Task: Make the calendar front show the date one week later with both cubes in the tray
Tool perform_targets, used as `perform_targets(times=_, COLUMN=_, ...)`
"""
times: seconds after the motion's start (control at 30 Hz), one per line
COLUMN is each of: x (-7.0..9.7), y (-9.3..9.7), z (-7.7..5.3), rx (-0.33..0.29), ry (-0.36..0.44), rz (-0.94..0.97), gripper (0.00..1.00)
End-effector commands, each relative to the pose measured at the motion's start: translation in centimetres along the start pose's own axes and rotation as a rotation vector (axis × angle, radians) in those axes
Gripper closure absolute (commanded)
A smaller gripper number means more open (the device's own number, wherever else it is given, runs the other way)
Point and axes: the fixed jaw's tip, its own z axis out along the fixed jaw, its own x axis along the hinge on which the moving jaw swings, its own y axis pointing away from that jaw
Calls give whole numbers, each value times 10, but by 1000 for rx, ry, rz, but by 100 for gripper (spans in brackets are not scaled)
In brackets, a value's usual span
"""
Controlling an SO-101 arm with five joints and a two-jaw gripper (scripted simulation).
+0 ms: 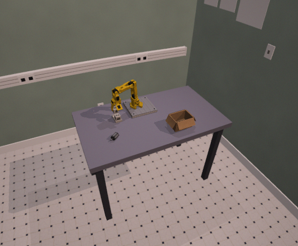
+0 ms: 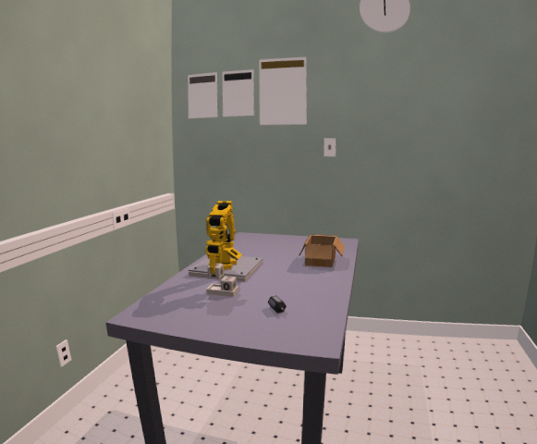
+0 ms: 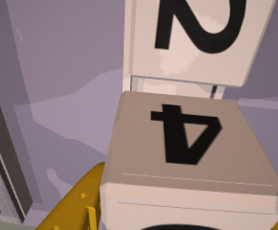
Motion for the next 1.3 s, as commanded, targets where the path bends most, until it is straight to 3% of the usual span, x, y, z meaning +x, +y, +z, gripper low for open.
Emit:
perform_targets(times=0.0, x=1, y=-3, z=-6, rx=27, ry=-6, rz=9, gripper=100)
perform_targets(times=1.17, x=1, y=-2, z=-22, rx=27, ry=-6, rz=9, gripper=100)
perform_targets(times=1.2, x=1, y=-2, z=-28, rx=56, ry=-11, rz=-1, gripper=100)
perform_targets(times=1.27, x=1, y=-2, z=-28, rx=56, ry=-11, rz=-1, gripper=100)
